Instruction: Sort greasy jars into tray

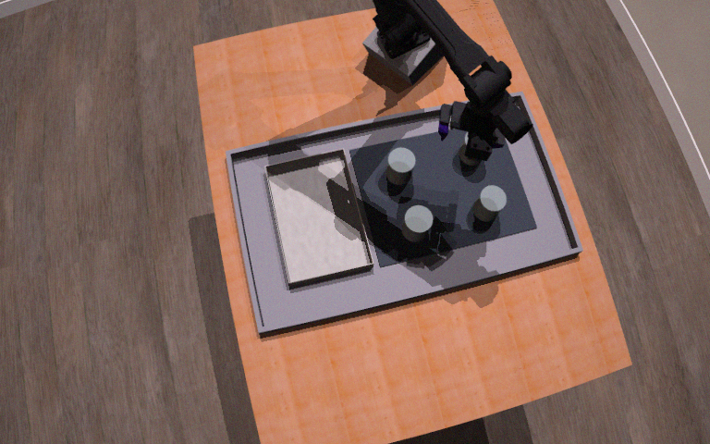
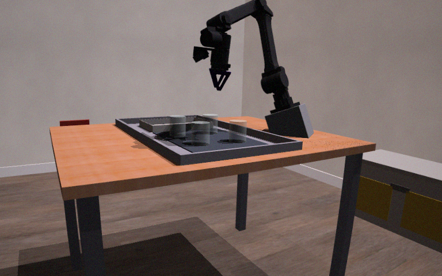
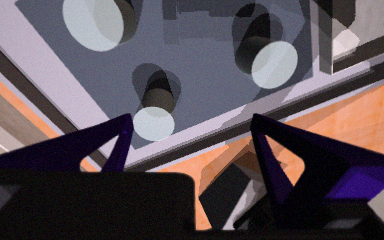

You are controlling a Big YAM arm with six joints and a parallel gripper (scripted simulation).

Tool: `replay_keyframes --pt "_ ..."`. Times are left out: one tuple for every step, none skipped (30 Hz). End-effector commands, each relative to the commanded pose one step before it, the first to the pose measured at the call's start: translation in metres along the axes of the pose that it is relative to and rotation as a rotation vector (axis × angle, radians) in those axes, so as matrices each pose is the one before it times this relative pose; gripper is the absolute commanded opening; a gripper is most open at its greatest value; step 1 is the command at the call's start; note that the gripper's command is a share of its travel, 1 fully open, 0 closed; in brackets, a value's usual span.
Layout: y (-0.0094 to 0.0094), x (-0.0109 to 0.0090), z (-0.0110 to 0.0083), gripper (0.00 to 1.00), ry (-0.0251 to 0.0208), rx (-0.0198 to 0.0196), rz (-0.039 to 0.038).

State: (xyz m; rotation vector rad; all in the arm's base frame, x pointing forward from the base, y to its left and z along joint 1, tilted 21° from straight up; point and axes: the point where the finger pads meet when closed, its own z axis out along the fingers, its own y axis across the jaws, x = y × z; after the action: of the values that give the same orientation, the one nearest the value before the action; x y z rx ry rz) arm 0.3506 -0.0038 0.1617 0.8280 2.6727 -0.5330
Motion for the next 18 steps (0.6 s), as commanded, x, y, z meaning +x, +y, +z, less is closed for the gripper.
replay_keyframes --pt "-0.00101 -0.01518 -0.01283 1.00 -0.01689 -0.02328 -0.05658" --pt "0.00000 0.00000 0.00000 1.00 0.00000 0.00000 0.00000" --pt "0.00000 0.00000 0.00000 1.00 0.00000 0.00000 0.00000" --pt "0.00000 0.00000 0.00000 1.00 0.00000 0.00000 0.00000" --pt "-0.00422 -0.00005 0.00005 1.00 0.04239 -0.01551 -0.12178" --pt "0.00000 0.00000 0.00000 1.00 0.00000 0.00000 0.00000" --pt "0.00000 0.00000 0.00000 1.00 0.00000 0.00000 0.00000" --pt "0.00000 0.00000 0.00000 1.00 0.00000 0.00000 0.00000" --pt "0.00000 0.00000 0.00000 1.00 0.00000 0.00000 0.00000" --pt "0.00000 0.00000 0.00000 1.00 0.00000 0.00000 0.00000" --pt "0.00000 0.00000 0.00000 1.00 0.00000 0.00000 0.00000" --pt "0.00000 0.00000 0.00000 1.00 0.00000 0.00000 0.00000" --pt "0.00000 0.00000 0.00000 1.00 0.00000 0.00000 0.00000" --pt "0.00000 0.00000 0.00000 1.00 0.00000 0.00000 0.00000" --pt "-0.00489 -0.00403 -0.00520 1.00 0.03420 -0.02358 -0.13556" --pt "0.00000 0.00000 0.00000 1.00 0.00000 0.00000 0.00000" --pt "0.00000 0.00000 0.00000 1.00 0.00000 0.00000 0.00000" --pt "0.00000 0.00000 0.00000 1.00 0.00000 0.00000 0.00000"
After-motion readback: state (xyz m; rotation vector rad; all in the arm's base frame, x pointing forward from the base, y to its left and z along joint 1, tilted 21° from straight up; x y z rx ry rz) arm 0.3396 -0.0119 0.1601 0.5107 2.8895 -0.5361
